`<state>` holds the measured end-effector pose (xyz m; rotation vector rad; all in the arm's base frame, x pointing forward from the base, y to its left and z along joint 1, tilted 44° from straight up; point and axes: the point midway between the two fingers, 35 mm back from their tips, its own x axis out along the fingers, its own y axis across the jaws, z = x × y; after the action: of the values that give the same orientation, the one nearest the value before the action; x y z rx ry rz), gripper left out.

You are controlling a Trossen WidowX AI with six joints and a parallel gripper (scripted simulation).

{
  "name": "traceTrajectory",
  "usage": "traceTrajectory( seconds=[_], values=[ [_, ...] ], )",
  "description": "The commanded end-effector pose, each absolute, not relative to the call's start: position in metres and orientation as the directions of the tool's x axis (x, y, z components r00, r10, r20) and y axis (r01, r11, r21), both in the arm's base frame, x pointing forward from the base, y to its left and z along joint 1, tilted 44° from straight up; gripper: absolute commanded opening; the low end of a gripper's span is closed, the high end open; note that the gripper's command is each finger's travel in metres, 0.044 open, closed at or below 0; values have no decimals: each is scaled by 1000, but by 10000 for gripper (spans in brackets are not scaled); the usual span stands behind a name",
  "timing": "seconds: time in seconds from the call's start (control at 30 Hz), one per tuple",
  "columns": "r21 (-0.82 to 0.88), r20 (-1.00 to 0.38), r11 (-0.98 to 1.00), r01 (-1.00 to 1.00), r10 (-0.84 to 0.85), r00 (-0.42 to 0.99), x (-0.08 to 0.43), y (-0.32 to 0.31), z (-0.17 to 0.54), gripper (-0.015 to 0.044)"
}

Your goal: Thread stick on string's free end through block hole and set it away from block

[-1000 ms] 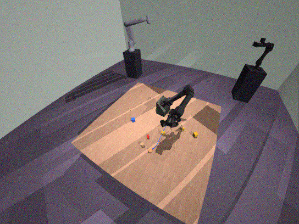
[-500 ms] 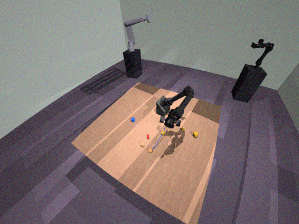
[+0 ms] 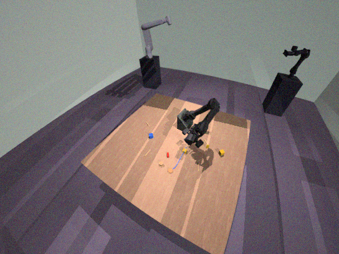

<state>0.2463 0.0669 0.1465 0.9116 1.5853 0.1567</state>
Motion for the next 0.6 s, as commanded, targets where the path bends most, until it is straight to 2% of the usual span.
traceTrajectory(
  seconds=[0.0,0.3,0.57],
  values=[
    [520,-783,617,590,621,40,249,64,148,0],
    [361,-783,424,830,622,23,252,60,151,0],
    [178,-783,213,961,622,7,254,56,154,0]
  ],
)
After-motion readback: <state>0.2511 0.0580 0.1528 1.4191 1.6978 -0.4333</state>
